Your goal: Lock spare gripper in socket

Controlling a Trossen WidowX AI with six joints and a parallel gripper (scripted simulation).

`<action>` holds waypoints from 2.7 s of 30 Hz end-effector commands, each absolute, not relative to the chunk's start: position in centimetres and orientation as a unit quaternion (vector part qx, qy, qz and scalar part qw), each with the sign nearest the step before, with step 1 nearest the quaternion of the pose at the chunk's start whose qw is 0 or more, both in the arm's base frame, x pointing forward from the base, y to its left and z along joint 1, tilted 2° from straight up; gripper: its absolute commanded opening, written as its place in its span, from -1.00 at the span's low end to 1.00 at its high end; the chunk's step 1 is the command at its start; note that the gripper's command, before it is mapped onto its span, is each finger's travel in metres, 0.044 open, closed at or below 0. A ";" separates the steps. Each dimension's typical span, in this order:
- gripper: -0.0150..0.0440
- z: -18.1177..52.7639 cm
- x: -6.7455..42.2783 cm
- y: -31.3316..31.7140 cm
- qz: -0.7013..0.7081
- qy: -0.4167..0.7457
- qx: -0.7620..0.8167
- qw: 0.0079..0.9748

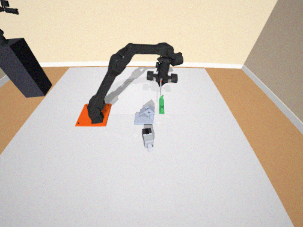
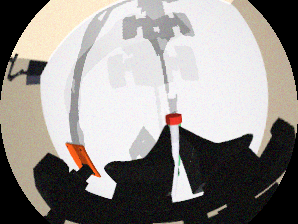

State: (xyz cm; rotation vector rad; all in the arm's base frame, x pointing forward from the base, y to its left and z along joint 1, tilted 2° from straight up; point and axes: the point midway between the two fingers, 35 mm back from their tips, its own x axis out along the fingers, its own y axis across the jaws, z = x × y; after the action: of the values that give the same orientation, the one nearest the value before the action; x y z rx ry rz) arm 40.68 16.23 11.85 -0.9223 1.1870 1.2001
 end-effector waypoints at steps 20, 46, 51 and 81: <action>-0.49 10.1 42.2 17.0 0.509 0.507 -0.392 0.575; -0.49 6.3 42.2 17.0 0.510 0.509 -0.391 0.572; -0.49 5.5 42.2 17.0 0.511 0.509 -0.391 0.572; 0.19 6.7 42.0 16.9 0.513 0.513 -0.390 0.567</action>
State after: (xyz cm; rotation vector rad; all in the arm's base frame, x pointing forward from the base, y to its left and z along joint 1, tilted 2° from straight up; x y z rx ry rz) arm 42.02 16.93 5.78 -0.9154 1.2074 1.2059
